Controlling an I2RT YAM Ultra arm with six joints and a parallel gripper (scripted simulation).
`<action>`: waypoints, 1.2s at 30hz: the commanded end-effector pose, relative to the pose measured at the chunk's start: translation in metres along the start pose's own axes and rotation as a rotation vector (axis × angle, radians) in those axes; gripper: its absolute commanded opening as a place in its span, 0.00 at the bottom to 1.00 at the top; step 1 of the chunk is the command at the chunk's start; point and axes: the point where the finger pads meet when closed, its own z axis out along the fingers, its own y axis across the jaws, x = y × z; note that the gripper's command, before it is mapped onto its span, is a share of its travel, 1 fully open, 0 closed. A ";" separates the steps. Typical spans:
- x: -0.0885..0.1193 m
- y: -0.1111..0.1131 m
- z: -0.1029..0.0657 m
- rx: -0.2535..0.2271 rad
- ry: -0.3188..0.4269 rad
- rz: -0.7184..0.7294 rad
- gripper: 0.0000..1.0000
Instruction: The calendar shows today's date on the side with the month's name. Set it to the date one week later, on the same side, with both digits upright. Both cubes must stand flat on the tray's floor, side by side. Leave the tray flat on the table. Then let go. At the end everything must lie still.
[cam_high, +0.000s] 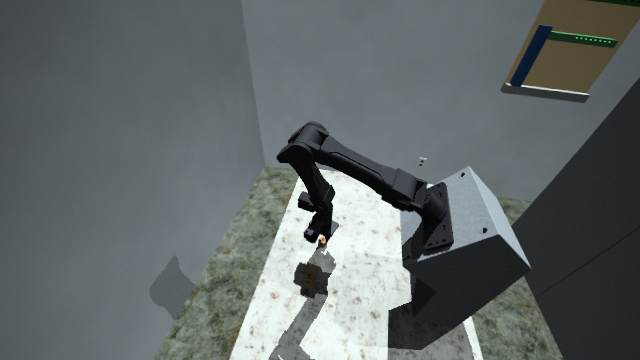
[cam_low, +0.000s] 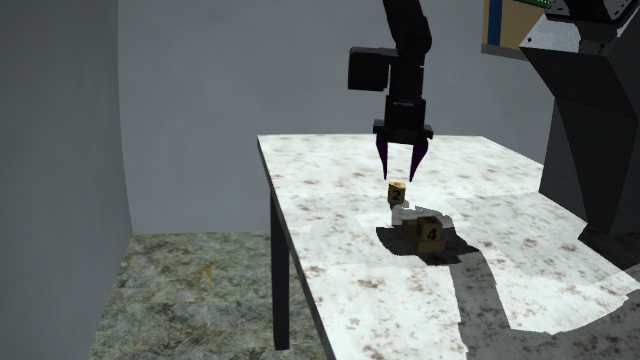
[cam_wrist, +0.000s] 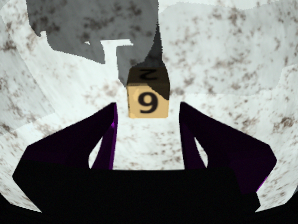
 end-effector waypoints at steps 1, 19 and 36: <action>0.000 -0.002 -0.001 0.006 -0.001 0.000 0.45; 0.000 -0.002 0.003 0.006 -0.001 0.000 0.45; 0.000 -0.002 0.031 0.006 -0.001 0.000 0.45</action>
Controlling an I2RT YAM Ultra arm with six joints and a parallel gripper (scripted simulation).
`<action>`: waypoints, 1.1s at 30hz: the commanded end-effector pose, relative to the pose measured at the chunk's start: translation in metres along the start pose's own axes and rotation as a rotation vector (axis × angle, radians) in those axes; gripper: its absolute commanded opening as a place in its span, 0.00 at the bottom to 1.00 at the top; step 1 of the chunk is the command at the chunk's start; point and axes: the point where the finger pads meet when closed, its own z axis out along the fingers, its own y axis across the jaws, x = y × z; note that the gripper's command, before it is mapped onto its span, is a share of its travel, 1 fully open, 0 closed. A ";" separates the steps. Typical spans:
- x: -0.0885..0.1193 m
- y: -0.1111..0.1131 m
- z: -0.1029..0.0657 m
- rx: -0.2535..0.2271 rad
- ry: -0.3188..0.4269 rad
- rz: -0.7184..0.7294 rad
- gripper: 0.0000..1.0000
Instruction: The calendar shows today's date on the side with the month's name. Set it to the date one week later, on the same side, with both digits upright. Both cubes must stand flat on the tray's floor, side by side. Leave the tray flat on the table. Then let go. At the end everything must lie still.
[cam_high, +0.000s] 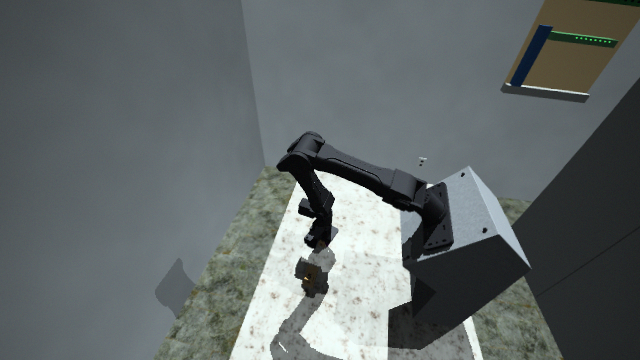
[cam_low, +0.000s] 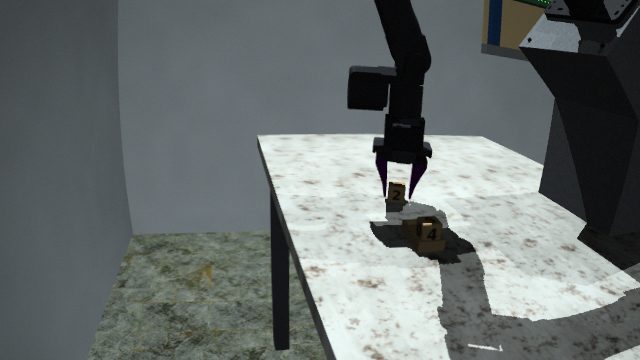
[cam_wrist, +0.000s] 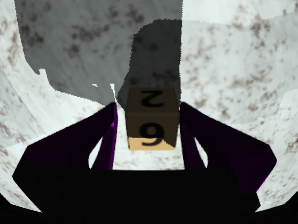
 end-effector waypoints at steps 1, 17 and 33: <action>0.000 -0.004 -0.001 0.013 -0.001 0.001 0.45; 0.000 -0.004 0.002 0.013 -0.001 0.001 0.45; 0.000 -0.004 0.002 0.013 -0.001 0.001 0.45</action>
